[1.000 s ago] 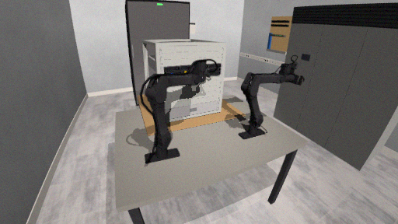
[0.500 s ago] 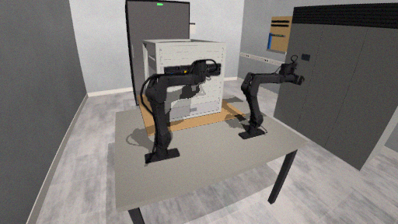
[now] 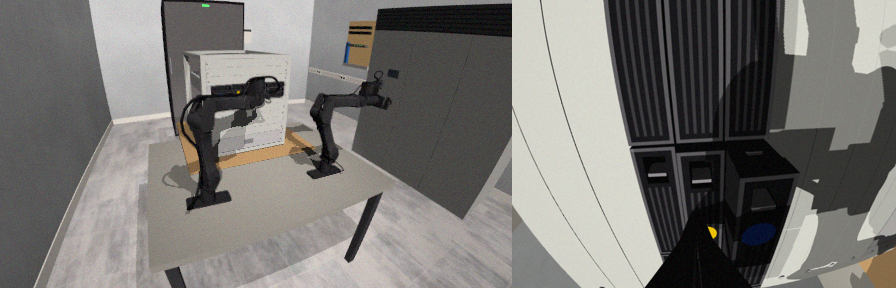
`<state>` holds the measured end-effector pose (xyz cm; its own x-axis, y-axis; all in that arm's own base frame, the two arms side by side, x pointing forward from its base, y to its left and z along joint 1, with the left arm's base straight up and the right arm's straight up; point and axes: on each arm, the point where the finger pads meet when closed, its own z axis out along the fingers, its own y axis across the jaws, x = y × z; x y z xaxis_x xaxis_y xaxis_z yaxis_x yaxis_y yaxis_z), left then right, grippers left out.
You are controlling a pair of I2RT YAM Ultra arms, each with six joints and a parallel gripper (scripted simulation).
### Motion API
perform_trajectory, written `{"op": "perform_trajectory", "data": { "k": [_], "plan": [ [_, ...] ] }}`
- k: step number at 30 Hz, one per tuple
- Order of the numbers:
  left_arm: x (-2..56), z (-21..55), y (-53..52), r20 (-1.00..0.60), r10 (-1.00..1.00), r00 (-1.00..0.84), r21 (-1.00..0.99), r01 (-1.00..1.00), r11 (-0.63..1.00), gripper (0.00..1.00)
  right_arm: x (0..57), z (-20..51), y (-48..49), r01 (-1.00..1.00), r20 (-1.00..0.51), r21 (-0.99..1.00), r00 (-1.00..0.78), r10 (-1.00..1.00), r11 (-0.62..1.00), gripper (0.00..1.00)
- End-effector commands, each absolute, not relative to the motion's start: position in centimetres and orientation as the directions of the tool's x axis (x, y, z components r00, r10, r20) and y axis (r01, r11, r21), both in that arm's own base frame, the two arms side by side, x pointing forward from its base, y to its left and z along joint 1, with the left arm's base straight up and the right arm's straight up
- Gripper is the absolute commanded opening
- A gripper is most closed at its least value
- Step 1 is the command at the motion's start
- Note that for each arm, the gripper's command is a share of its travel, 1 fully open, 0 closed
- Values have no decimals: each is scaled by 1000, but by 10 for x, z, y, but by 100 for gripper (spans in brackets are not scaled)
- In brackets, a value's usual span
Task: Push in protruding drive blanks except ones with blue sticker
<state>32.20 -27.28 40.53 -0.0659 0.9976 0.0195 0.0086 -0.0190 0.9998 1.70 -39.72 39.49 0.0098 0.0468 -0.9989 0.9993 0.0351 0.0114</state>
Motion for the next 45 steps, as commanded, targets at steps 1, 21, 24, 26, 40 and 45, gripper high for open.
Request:
{"op": "perform_trajectory", "data": {
  "k": [1, 21, 24, 26, 40, 45],
  "plan": [
    [331, 418, -272, -20, 997, -74, 1000, -8, 20, 0, 12, 416, -398, 1000, -1000, 0, 0, 0, 29, 100],
    [333, 420, -270, -24, 997, -74, 1000, -10, 23, 0, 12, 416, -398, 1000, -1000, 0, 0, 0, 29, 100],
    [333, 420, -270, -24, 997, -74, 1000, -10, 23, 0, 12, 416, -398, 1000, -1000, 0, 0, 0, 29, 100],
    [334, 420, -270, -24, 997, -74, 1000, -10, 23, 0, 12, 416, -398, 1000, -1000, 0, 0, 0, 29, 100],
    [338, 419, -271, -22, 997, -74, 1000, -9, 21, 0, 12, 416, -398, 1000, -1000, 0, 0, 0, 29, 100],
    [338, 419, -271, -22, 997, -74, 1000, -9, 21, 0, 12, 416, -398, 1000, -1000, 0, 0, 0, 29, 100]
  ]
}}
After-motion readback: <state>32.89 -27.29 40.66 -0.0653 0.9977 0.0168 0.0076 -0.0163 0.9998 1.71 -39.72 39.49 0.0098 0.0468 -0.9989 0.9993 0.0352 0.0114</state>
